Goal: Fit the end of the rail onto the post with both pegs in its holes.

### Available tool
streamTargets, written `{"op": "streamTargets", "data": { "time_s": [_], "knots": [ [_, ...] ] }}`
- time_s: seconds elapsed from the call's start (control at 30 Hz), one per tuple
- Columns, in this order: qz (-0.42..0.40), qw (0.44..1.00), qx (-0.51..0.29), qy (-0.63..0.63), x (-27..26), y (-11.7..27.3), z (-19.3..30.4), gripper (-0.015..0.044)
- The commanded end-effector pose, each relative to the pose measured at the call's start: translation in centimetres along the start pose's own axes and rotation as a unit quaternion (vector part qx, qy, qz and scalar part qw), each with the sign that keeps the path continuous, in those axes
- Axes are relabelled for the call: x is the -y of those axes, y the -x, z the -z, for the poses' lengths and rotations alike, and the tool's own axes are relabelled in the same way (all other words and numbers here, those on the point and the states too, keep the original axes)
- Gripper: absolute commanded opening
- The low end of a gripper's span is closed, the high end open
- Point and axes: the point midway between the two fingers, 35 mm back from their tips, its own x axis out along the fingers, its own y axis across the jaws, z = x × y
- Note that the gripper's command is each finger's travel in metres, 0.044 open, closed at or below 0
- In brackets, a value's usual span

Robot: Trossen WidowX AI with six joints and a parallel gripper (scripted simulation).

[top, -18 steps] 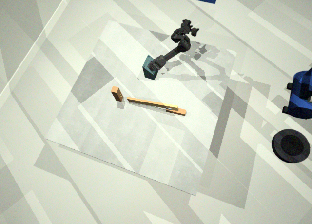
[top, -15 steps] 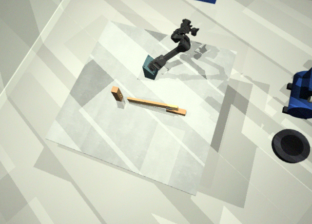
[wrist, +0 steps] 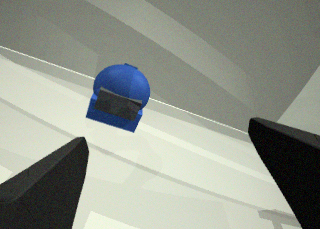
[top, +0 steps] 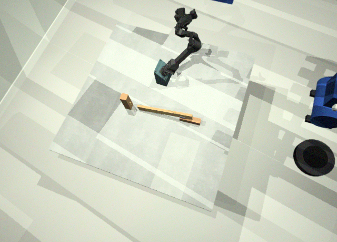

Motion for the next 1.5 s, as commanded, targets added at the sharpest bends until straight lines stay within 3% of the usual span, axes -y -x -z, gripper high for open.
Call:
{"op": "streamTargets", "data": {
  "time_s": [0.0, 0.33, 0.7, 1.07, 1.47],
  "knots": [
    [-0.063, 0.994, 0.079, 0.051, -3.8, 2.1, -6.0, 0.044],
    [-0.2, 0.926, 0.269, 0.172, -13.0, 12.2, -17.9, 0.044],
    [-0.302, 0.774, 0.462, 0.311, -20.9, 28.1, -24.2, 0.044],
    [-0.358, 0.557, 0.617, 0.426, -25.6, 45.5, -23.1, 0.044],
    [-0.385, 0.348, 0.696, 0.495, -26.8, 59.0, -16.9, 0.044]
  ]
}}
